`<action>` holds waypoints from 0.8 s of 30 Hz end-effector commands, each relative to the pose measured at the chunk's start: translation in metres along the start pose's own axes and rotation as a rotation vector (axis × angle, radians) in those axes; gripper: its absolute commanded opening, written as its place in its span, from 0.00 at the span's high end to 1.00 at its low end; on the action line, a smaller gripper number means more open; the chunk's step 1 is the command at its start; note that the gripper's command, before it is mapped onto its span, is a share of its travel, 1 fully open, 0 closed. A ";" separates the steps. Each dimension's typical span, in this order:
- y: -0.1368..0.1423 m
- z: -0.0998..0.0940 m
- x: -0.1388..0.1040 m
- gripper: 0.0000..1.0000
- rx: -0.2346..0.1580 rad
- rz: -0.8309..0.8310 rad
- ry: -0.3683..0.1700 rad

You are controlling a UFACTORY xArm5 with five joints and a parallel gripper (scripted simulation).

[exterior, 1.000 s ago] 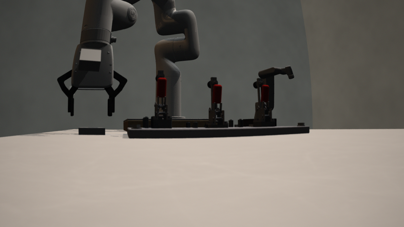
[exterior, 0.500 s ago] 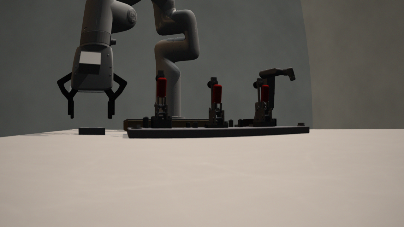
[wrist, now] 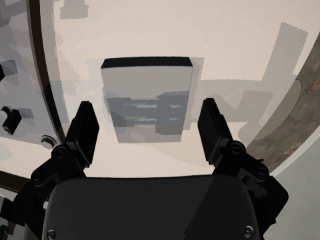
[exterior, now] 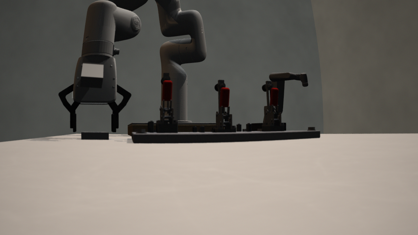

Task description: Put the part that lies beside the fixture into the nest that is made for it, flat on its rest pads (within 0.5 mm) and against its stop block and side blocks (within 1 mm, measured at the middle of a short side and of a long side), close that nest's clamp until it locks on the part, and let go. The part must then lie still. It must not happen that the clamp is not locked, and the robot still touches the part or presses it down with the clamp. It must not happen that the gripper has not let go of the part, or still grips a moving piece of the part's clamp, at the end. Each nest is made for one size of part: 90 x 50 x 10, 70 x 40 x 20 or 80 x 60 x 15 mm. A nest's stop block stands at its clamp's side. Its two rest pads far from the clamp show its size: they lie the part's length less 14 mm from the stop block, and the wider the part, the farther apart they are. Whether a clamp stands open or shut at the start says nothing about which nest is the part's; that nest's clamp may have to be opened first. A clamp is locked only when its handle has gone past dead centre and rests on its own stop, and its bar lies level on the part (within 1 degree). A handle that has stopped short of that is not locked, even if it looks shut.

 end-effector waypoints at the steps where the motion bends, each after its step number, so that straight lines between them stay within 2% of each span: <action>1: 0.001 0.001 0.001 0.00 -0.004 0.000 0.002; 20: 0.001 0.002 0.001 0.00 -0.004 0.000 0.002; 21: 0.001 0.002 0.001 1.00 -0.004 0.000 0.002; 24: 0.001 0.002 0.001 1.00 -0.004 0.000 0.002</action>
Point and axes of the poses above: the point where the finger pads meet when closed, its own z axis out along the fingers, its own y axis across the jaws, x = y × z, the point moved 1 cm from there along -z, back along the fingers, and after that the axes turned 15 degrees about -z, right-handed, at the moved point
